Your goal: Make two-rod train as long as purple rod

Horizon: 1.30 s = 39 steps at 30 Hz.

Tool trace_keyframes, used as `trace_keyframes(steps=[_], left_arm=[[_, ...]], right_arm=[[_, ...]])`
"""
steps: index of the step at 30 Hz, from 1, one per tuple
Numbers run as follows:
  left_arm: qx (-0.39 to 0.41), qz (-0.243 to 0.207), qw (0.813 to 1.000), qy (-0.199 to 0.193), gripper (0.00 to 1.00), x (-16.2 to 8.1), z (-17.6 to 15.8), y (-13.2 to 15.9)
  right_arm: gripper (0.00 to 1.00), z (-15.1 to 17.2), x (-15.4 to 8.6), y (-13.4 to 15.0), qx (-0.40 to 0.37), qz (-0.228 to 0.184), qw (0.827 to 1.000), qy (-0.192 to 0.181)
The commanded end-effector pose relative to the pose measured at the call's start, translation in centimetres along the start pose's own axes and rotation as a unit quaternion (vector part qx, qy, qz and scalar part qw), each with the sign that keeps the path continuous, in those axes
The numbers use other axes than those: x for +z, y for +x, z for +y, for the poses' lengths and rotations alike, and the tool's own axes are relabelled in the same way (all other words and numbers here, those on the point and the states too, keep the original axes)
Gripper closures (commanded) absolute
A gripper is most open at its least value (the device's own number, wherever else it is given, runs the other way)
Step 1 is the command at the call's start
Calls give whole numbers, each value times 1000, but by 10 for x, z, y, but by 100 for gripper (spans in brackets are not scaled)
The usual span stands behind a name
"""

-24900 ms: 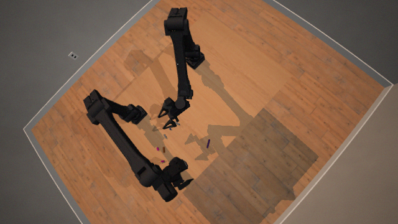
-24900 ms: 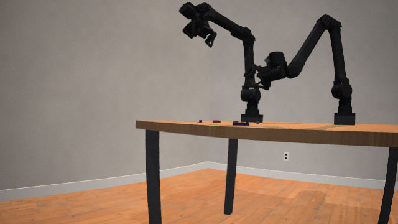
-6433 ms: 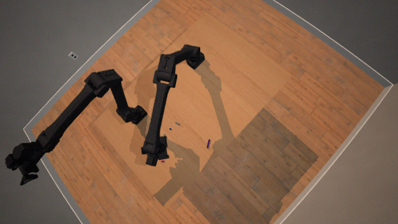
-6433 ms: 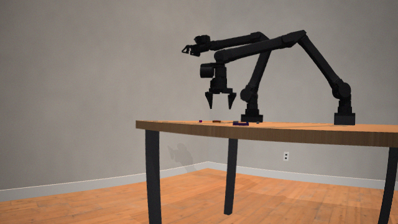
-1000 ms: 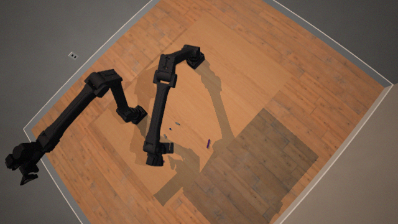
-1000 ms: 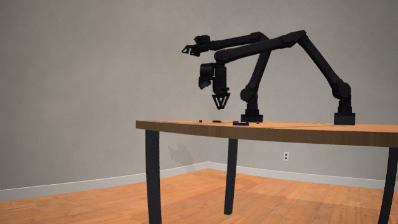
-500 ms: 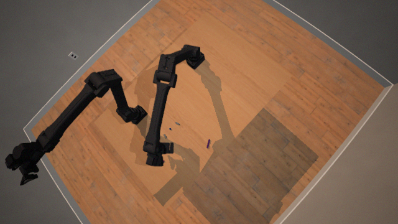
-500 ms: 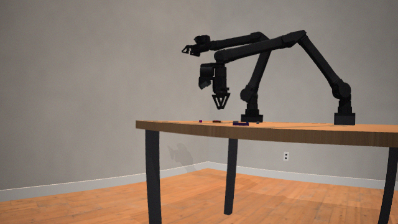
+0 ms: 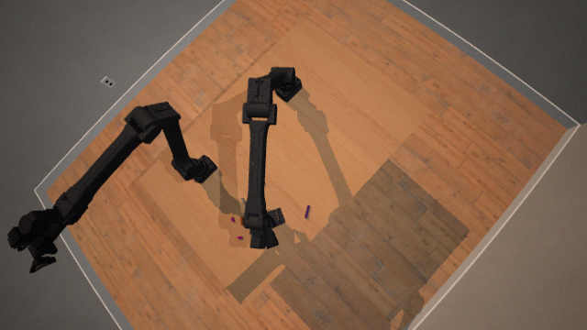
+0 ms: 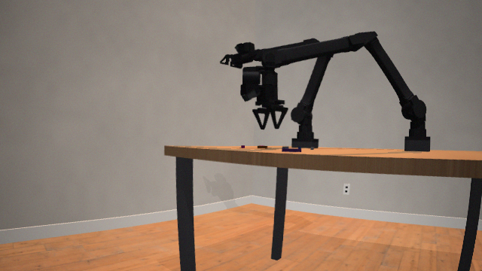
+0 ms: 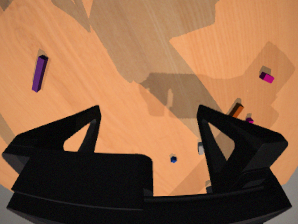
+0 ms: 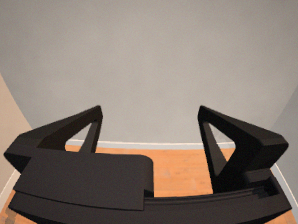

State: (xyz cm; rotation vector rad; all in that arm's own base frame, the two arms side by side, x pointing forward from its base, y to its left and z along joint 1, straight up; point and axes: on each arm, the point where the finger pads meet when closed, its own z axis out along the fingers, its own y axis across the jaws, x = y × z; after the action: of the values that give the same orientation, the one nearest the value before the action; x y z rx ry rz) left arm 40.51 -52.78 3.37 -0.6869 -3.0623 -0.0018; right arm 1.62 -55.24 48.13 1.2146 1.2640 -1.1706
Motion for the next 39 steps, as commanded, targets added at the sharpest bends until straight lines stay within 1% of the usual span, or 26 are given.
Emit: trace_keyframes(steps=[1,2,10,12,13,14,16,23,26,39], left_arm=[[-49,-23,998,11,0,-21,11,-13],[-95,-22,995,11,0,-20,37,-21],[-217,-22,976,12,0,-21,106,-37],[-219,-26,975,14,0,-24,107,-40],[-219,-36,975,20,0,-33,104,-48],[-208,-34,977,19,0,-30,90,-43],[-208,-25,978,14,0,-19,90,-41],[-208,-23,978,13,0,-18,91,-40],[-216,-23,976,13,0,-18,100,-44],[-215,-23,976,13,0,-18,100,-43]], right_arm=[[0,-7,-9,-19,4,-23,1000,7],[0,-7,-9,-19,4,-23,1000,7],[0,-7,-9,-19,4,-23,1000,7],[0,-7,-9,-19,4,-23,1000,7],[0,-7,-9,-19,4,-23,1000,7],[0,-7,-9,-19,4,-23,1000,7],[0,-7,-9,-19,4,-23,1000,7],[0,-7,-9,-19,4,-23,1000,7],[0,-7,-9,-19,4,-23,1000,7],[0,-7,-9,-19,4,-23,1000,7]])
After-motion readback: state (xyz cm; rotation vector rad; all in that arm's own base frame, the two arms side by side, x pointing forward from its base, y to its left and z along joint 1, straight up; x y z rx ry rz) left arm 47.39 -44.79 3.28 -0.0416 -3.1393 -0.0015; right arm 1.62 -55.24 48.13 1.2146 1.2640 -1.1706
